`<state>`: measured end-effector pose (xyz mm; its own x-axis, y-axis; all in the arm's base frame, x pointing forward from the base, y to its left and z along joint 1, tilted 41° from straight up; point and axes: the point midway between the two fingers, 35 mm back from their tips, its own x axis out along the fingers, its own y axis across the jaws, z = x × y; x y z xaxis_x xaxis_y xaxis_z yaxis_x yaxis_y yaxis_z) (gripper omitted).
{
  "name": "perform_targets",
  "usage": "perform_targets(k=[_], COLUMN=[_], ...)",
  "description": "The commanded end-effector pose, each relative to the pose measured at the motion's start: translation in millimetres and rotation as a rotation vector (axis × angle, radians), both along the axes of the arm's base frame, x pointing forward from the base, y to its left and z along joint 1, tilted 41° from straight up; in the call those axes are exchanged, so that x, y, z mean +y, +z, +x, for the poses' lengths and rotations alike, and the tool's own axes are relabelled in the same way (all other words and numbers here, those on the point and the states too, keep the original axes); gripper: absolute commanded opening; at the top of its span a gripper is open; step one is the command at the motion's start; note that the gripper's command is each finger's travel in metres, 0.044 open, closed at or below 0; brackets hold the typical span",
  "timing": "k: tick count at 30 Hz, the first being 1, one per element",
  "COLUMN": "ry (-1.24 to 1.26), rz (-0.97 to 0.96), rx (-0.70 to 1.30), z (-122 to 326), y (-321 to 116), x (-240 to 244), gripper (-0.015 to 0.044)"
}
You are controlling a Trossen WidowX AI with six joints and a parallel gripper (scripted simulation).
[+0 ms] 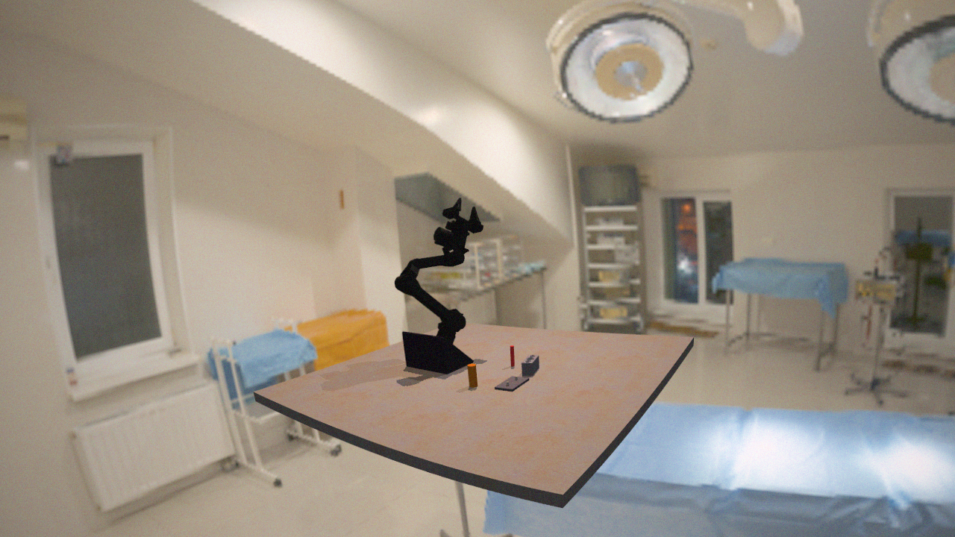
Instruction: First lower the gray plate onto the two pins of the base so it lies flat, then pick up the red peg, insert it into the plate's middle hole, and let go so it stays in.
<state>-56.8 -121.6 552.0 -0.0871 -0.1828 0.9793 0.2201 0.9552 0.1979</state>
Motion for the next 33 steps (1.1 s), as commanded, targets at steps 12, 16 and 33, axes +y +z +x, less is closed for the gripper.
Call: perform_targets(k=[12,16,33], ry=[0.110,0.187,0.540], rz=[-0.482,-0.645,-0.830], rx=[0.205,0.369,1.319], z=[59,103,317], y=[31,25,-100], x=[147,201,290], gripper=[0.0440,0.0440,0.0440])
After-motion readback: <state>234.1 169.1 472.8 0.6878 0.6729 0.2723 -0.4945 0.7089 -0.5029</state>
